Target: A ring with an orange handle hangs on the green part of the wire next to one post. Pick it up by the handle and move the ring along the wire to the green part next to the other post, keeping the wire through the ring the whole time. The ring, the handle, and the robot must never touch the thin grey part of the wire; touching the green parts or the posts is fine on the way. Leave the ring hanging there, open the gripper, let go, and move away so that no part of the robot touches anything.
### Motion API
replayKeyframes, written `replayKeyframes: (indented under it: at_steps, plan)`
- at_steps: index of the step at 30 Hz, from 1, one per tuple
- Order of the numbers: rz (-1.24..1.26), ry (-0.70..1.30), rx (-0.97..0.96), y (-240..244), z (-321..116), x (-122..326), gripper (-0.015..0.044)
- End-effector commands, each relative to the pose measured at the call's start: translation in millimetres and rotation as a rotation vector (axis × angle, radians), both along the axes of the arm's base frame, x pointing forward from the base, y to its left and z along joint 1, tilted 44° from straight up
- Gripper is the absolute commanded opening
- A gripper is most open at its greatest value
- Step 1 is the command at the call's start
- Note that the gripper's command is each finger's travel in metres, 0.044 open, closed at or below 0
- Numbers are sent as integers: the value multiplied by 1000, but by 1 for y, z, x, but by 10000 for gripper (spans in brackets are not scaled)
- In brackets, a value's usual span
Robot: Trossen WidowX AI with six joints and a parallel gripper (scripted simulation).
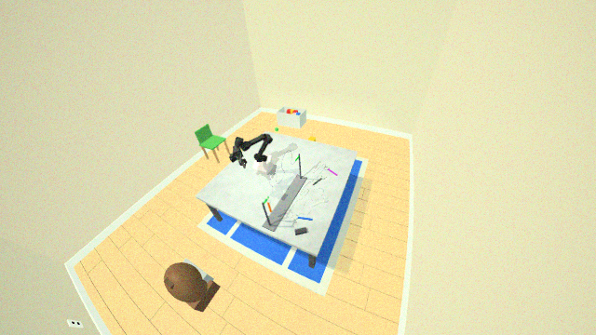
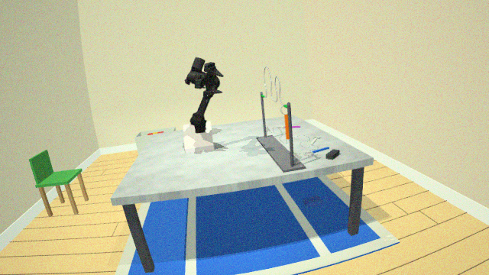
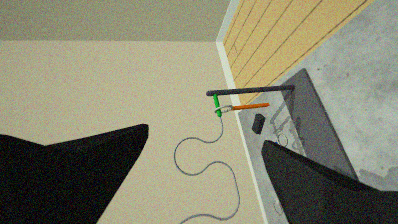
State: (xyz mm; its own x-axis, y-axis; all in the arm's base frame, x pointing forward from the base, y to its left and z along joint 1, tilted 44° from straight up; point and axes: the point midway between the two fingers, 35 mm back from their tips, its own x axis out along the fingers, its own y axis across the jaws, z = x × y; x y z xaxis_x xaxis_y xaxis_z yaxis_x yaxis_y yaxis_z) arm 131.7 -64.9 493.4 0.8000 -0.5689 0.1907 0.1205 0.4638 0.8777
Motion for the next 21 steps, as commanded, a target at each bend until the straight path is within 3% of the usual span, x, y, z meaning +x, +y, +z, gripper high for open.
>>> replayKeyframes:
  at_steps: [1,9,21]
  plan:
    - [-1,-2,0,-1,0,-1,374]
    - [-33,-43,-7,-32,9,-20,164]
    - [2,108,-201,-68,21,-29,160]
